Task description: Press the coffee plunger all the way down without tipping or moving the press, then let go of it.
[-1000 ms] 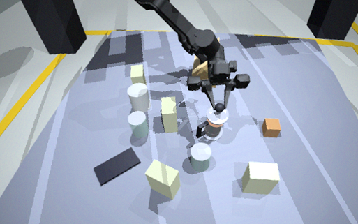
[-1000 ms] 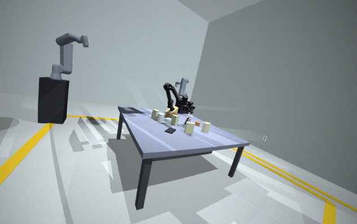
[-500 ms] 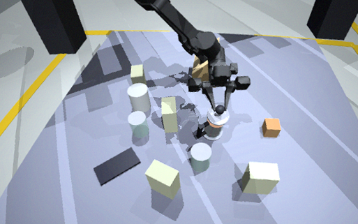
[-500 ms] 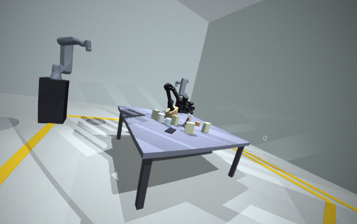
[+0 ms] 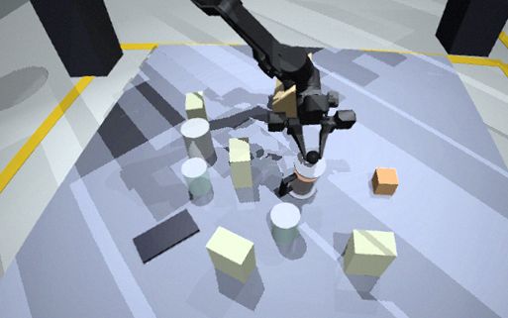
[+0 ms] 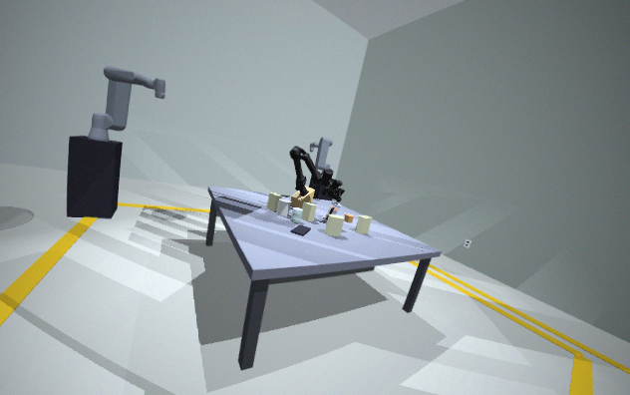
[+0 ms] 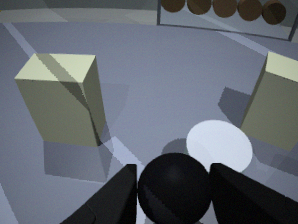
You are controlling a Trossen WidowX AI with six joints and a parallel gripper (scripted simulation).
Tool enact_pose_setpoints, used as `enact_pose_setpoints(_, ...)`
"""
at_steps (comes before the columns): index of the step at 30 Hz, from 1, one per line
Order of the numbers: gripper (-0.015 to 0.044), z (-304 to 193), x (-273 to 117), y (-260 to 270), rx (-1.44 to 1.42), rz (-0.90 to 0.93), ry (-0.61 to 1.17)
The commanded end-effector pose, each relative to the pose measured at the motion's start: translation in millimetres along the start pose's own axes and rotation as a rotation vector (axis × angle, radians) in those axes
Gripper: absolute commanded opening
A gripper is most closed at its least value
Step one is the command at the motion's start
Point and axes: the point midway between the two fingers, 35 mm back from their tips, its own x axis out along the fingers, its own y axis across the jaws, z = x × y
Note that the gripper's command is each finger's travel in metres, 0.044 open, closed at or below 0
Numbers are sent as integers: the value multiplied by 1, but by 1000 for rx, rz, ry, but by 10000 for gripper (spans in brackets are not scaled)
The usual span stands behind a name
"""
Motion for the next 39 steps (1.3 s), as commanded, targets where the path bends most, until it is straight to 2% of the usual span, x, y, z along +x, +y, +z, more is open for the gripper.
enact_pose_setpoints(1, 119, -4, 2, 0, -12, -2, 15)
enact_pose_setpoints(17, 119, 0, 1, 0, -2, -1, 2)
enact_pose_setpoints(29, 434, 0, 1, 0, -2, -1, 2)
enact_pose_setpoints(34, 440, 3, -2, 1, -2, 0, 4)
enact_pose_setpoints(39, 440, 23, -28, 1, 0, 5, 18)
